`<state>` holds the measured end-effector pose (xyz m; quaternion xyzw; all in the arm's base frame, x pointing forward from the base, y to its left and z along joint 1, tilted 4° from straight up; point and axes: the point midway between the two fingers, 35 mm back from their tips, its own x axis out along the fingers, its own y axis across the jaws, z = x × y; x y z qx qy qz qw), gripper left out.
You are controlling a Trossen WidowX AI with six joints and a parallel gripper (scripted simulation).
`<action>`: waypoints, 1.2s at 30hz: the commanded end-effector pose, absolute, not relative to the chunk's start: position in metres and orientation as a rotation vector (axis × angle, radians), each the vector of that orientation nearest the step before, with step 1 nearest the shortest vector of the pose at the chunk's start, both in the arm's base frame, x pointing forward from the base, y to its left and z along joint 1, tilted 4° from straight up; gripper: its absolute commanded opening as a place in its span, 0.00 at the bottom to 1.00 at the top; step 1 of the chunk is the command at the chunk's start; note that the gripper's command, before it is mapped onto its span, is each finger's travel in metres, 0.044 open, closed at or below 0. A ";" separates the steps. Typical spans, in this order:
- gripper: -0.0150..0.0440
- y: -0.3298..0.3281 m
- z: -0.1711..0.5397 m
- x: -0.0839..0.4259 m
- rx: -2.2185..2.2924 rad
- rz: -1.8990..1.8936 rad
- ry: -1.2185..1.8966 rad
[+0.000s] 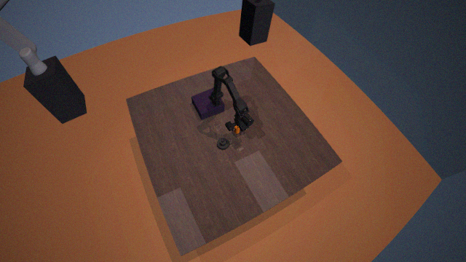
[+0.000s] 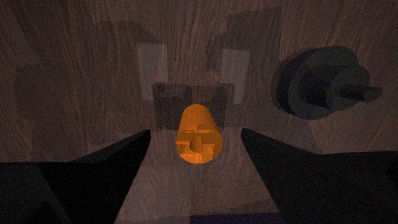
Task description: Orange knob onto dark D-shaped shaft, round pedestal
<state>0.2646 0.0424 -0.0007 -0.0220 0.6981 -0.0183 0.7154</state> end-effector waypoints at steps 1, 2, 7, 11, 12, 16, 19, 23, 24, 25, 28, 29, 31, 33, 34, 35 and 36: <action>1.00 0.041 -0.009 0.264 -0.057 -0.041 1.549; 1.00 0.041 -0.010 0.264 -0.057 -0.041 1.549; 1.00 0.040 -0.018 0.263 -0.057 -0.041 1.549; 1.00 0.040 -0.024 0.263 -0.057 -0.041 1.549; 1.00 0.040 -0.026 0.263 -0.057 -0.041 1.549; 1.00 0.039 -0.032 0.262 -0.057 -0.041 1.549; 1.00 0.039 -0.037 0.262 -0.057 -0.041 1.550; 0.91 0.038 -0.038 0.262 -0.057 -0.041 1.550; 0.87 0.038 -0.038 0.262 -0.057 -0.041 1.550; 0.82 0.038 -0.038 0.262 -0.057 -0.041 1.550; 0.69 0.038 -0.038 0.262 -0.057 -0.041 1.550; 0.64 0.038 -0.038 0.262 -0.057 -0.041 1.550; 0.56 0.038 -0.038 0.262 -0.057 -0.041 1.550; 0.53 0.038 -0.038 0.262 -0.057 -0.041 1.550; 0.52 0.038 -0.038 0.262 -0.057 -0.041 1.550; 0.51 0.038 -0.038 0.262 -0.057 -0.041 1.550; 0.50 0.038 -0.038 0.262 -0.057 -0.041 1.550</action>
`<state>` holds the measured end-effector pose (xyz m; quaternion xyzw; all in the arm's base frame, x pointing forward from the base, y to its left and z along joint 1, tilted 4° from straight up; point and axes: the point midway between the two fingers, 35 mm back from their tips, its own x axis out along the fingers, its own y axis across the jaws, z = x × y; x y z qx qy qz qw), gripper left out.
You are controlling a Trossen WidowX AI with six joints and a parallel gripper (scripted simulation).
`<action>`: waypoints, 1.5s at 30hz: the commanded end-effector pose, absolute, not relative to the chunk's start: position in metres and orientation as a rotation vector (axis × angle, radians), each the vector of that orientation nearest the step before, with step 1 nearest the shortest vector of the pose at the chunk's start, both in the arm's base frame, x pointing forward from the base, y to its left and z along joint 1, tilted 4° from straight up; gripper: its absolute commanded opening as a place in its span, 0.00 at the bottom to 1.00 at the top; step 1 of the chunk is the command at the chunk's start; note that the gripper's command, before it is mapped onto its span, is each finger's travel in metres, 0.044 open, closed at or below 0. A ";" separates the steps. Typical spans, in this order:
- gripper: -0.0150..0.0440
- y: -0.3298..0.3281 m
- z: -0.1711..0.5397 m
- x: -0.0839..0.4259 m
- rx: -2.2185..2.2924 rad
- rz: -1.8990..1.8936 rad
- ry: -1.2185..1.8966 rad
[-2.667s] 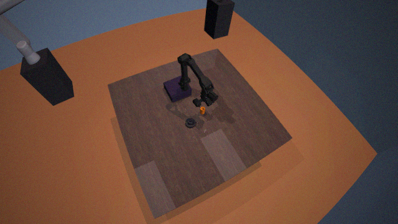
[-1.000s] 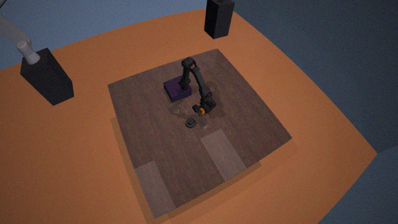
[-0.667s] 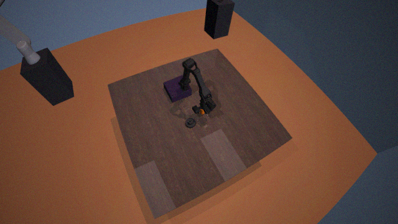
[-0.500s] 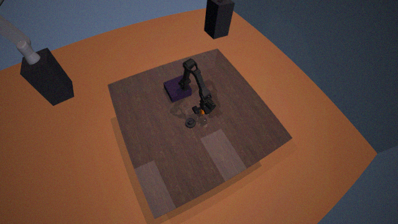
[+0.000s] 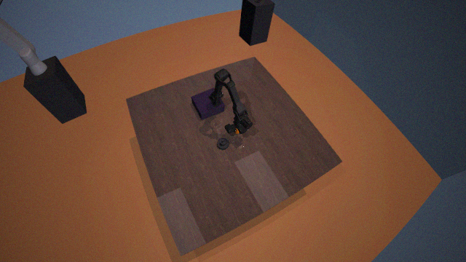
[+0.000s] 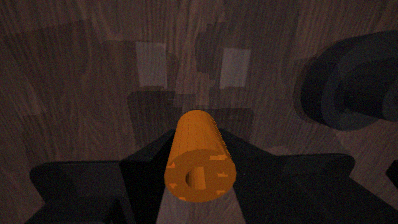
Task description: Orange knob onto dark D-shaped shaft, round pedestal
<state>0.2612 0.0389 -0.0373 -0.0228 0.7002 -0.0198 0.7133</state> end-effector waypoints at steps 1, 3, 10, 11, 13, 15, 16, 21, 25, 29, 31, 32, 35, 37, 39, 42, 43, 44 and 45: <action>0.49 0.038 -0.038 0.262 -0.057 -0.041 1.550; 0.40 0.038 -0.037 0.263 -0.058 -0.042 1.546; 0.25 0.042 -0.005 0.277 -0.060 -0.047 1.512; 0.25 0.043 -0.001 0.277 -0.060 -0.046 1.514; 0.25 0.044 0.009 0.278 -0.059 -0.046 1.517; 0.25 0.047 0.022 0.278 -0.058 -0.045 1.521; 0.25 0.047 0.029 0.277 -0.058 -0.044 1.524; 0.25 0.052 0.064 0.272 -0.057 -0.042 1.535; 0.25 0.054 0.092 0.265 -0.056 -0.040 1.545; 0.25 0.055 0.103 0.262 -0.056 -0.040 1.549; 0.25 0.055 0.103 0.262 -0.056 -0.040 1.549; 0.25 0.054 0.102 0.262 -0.056 -0.040 1.549; 0.25 0.049 0.101 0.265 -0.056 -0.040 1.548; 0.25 0.045 0.100 0.268 -0.056 -0.040 1.548; 0.25 0.040 0.098 0.271 -0.055 -0.041 1.547; 0.25 0.033 0.096 0.275 -0.055 -0.041 1.547; 0.25 0.030 0.096 0.277 -0.056 -0.041 1.547; 0.25 0.028 0.095 0.278 -0.056 -0.041 1.547; 0.25 0.025 0.094 0.279 -0.056 -0.041 1.546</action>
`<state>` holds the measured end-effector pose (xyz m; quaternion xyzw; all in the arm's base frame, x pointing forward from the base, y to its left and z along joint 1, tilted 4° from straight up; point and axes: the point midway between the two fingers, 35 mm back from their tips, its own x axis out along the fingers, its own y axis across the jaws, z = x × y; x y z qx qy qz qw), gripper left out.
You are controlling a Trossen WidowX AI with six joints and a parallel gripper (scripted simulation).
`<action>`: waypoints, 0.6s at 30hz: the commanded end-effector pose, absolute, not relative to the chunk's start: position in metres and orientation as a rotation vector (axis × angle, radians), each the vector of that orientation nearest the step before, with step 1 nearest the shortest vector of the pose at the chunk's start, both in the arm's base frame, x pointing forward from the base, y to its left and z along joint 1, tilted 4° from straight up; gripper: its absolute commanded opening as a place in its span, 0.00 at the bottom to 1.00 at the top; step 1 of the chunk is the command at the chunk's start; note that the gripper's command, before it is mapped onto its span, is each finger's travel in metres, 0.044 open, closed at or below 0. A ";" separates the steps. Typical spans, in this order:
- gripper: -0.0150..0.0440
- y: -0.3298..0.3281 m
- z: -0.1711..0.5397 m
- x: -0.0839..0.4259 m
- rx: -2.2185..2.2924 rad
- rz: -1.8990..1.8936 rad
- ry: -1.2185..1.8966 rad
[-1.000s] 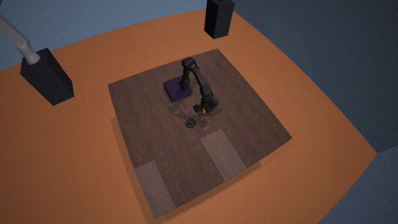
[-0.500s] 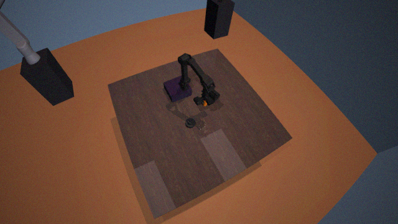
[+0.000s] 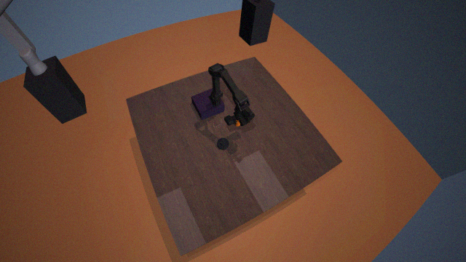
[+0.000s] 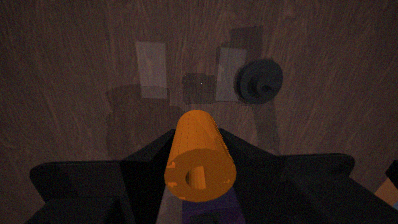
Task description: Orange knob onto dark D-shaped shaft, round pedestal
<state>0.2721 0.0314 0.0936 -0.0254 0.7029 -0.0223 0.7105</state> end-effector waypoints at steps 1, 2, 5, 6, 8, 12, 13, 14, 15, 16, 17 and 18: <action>0.25 0.023 0.094 0.280 -0.056 -0.042 1.546; 0.25 0.020 0.093 0.282 -0.056 -0.042 1.546; 0.25 0.012 0.091 0.285 -0.057 -0.042 1.546; 0.25 0.010 0.090 0.286 -0.057 -0.042 1.546; 0.25 0.004 0.089 0.289 -0.058 -0.043 1.545; 0.25 -0.007 0.086 0.293 -0.058 -0.044 1.545; 0.25 -0.010 0.085 0.294 -0.059 -0.044 1.545; 0.25 -0.012 0.084 0.295 -0.059 -0.044 1.545; 0.25 -0.015 0.084 0.295 -0.059 -0.044 1.545; 0.25 -0.018 0.083 0.296 -0.060 -0.045 1.544; 0.25 -0.021 0.082 0.297 -0.060 -0.045 1.544; 0.25 -0.024 0.081 0.298 -0.060 -0.045 1.544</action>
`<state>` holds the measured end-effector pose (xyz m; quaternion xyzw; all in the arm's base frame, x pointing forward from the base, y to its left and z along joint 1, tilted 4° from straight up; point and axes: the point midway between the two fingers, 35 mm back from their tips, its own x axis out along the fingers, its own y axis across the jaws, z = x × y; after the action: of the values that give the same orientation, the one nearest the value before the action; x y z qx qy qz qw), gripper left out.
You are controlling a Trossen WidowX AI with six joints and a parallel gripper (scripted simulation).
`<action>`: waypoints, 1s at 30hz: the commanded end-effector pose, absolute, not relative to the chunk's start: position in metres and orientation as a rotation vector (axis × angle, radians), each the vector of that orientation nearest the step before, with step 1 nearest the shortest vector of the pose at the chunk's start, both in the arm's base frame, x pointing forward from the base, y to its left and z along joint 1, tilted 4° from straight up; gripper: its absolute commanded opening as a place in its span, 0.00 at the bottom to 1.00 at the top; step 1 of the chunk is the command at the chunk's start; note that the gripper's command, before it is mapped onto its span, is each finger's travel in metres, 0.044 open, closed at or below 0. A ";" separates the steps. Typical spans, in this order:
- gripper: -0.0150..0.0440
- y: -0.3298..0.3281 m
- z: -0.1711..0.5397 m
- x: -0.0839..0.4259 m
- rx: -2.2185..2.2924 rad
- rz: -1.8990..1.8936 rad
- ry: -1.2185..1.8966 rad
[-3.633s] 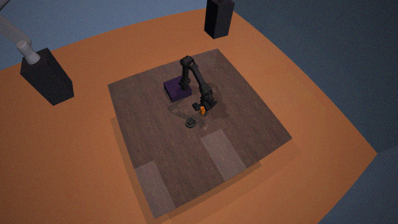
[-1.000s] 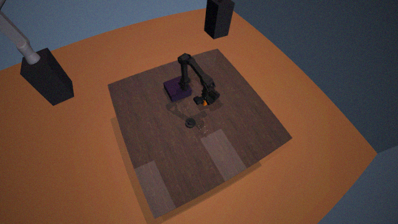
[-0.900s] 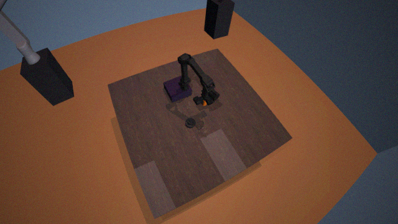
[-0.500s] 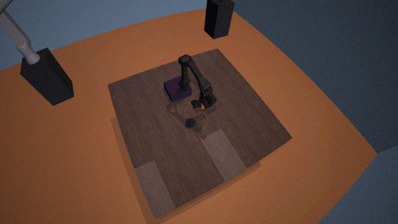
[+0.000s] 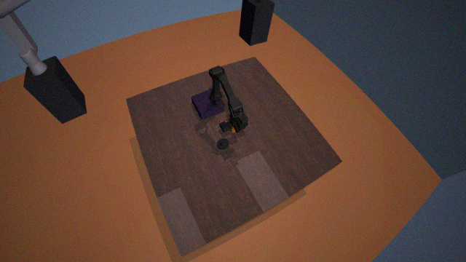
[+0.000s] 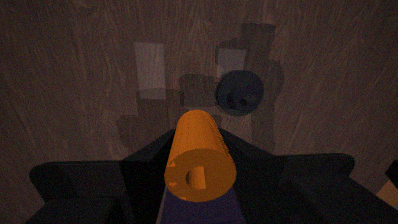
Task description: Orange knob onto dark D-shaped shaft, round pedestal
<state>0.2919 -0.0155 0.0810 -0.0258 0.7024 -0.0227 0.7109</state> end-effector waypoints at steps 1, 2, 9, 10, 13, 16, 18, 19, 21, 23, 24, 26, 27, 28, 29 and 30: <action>0.25 -0.027 0.081 0.299 -0.060 -0.045 1.544; 0.25 -0.030 0.080 0.299 -0.061 -0.046 1.544; 0.25 -0.050 0.075 0.304 -0.063 -0.048 1.543; 0.25 -0.054 0.074 0.304 -0.063 -0.048 1.543; 0.25 -0.063 0.072 0.306 -0.064 -0.050 1.542; 0.25 -0.072 0.069 0.307 -0.066 -0.051 1.542; 0.25 -0.078 0.068 0.307 -0.066 -0.051 1.542; 0.25 -0.082 0.067 0.307 -0.067 -0.052 1.543; 0.25 -0.088 0.065 0.307 -0.067 -0.052 1.543; 0.25 -0.094 0.064 0.308 -0.068 -0.053 1.543; 0.25 -0.097 0.063 0.308 -0.069 -0.053 1.544; 0.25 -0.101 0.062 0.308 -0.069 -0.053 1.544; 0.25 -0.102 0.061 0.307 -0.069 -0.053 1.544; 0.25 -0.102 0.061 0.308 -0.069 -0.053 1.544; 0.25 -0.102 0.059 0.308 -0.069 -0.053 1.544; 0.25 -0.102 0.057 0.308 -0.069 -0.053 1.544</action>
<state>0.3045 -0.0999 0.0586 -0.0269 0.7012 -0.0263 0.7120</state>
